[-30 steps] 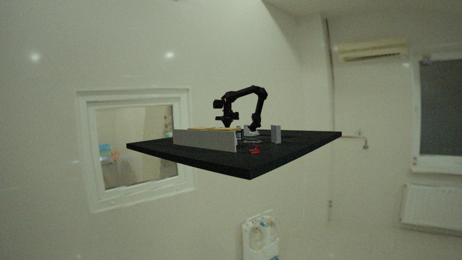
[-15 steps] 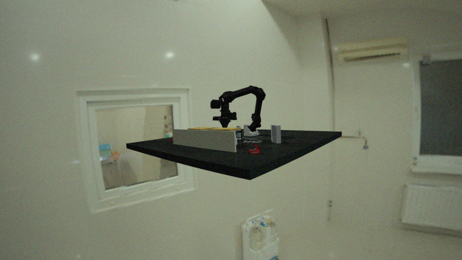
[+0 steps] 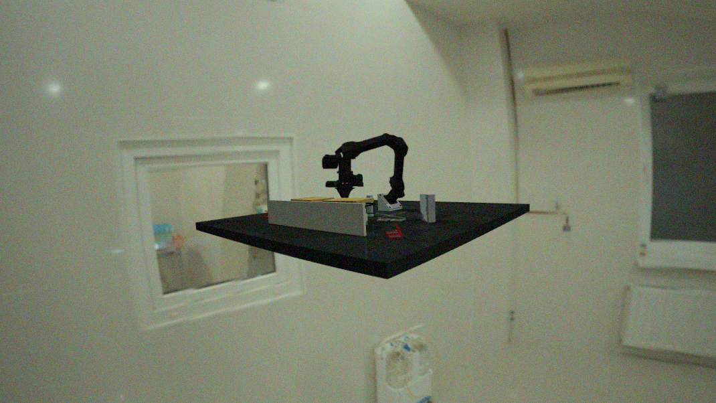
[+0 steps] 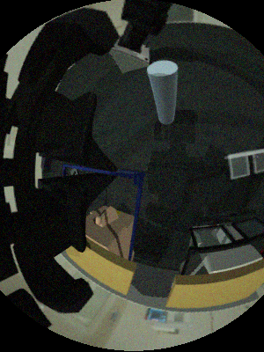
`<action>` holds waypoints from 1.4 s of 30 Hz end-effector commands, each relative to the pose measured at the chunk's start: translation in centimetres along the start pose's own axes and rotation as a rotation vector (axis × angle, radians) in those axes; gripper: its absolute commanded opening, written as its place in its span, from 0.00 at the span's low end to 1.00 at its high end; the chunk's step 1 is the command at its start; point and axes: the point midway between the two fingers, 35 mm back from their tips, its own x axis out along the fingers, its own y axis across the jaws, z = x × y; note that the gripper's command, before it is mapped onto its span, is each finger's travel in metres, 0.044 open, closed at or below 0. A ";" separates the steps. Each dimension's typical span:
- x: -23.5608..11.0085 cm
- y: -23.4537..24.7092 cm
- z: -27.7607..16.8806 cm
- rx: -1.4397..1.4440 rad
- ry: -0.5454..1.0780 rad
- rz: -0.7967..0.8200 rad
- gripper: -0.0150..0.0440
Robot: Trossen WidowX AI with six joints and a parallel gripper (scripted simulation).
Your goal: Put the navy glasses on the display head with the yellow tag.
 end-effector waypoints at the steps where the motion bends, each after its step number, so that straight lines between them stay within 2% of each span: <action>1: 0.0 -0.6 0.0 0.007 -0.004 -0.003 0.25; 42: 0.2 -6.5 0.0 0.005 -0.004 -0.005 0.25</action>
